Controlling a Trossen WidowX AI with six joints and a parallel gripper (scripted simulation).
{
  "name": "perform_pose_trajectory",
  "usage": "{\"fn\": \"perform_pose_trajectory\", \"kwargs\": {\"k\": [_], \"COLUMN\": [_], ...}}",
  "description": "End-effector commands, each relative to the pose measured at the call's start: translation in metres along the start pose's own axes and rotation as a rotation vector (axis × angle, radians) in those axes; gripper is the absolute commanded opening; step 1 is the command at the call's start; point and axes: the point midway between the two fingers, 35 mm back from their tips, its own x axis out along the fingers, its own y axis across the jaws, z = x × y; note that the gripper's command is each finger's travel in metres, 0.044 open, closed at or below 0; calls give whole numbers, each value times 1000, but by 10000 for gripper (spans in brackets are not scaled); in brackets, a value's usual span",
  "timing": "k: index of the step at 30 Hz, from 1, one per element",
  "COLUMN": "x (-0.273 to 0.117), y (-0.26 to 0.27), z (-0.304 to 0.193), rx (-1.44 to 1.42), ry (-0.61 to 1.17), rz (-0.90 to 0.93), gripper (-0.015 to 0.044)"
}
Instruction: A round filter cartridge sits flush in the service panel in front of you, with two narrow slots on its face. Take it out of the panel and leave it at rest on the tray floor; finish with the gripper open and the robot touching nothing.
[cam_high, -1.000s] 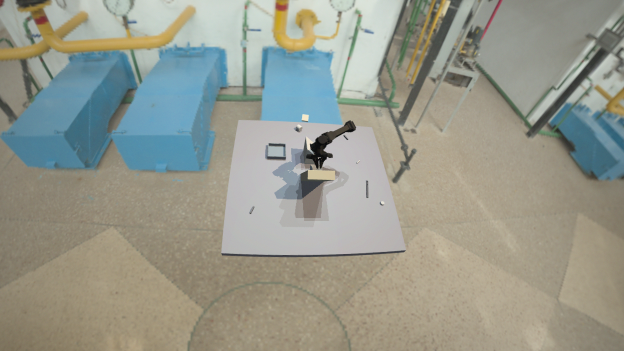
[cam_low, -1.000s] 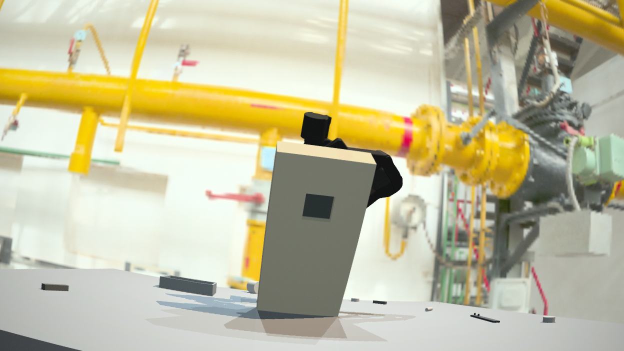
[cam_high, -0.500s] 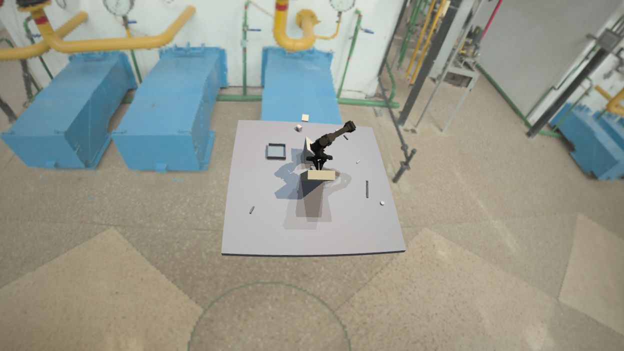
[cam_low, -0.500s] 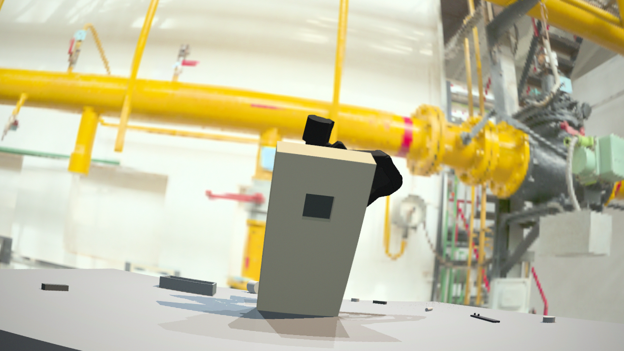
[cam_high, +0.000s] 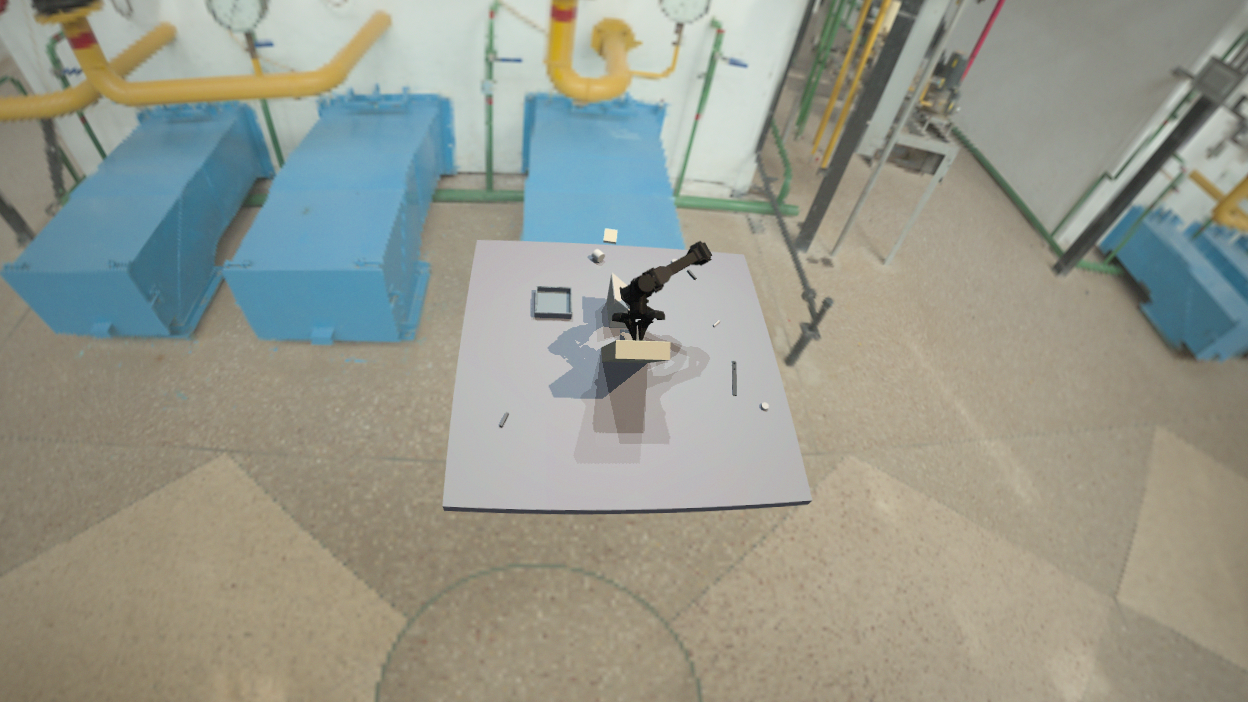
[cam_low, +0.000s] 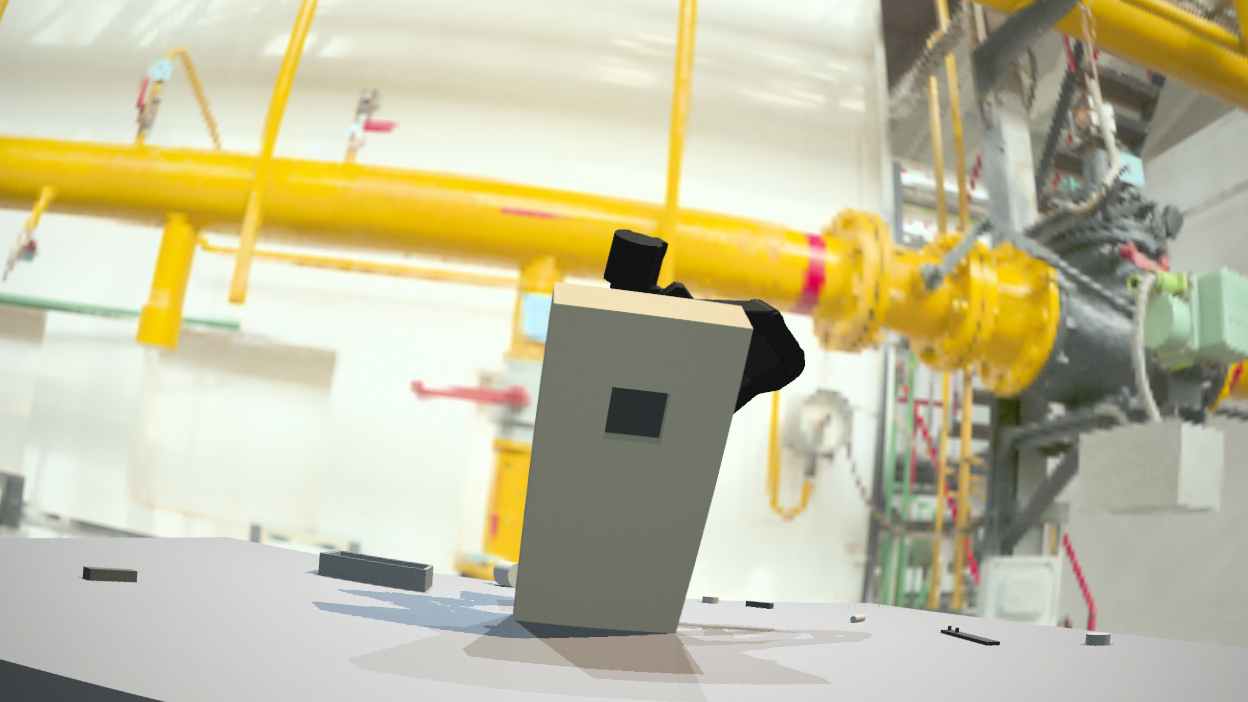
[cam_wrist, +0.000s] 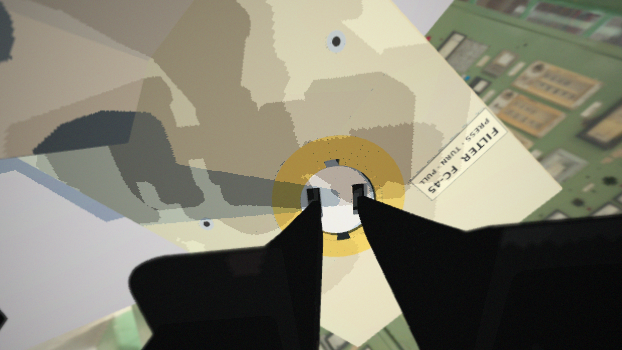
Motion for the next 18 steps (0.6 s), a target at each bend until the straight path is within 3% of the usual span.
{"fn": "perform_pose_trajectory", "kwargs": {"k": [1,18], "x": [0,3], "y": [0,1], "z": [-1,-1], "rx": [6,6], "ry": [4,4], "rz": [4,4], "gripper": [107,107]}}
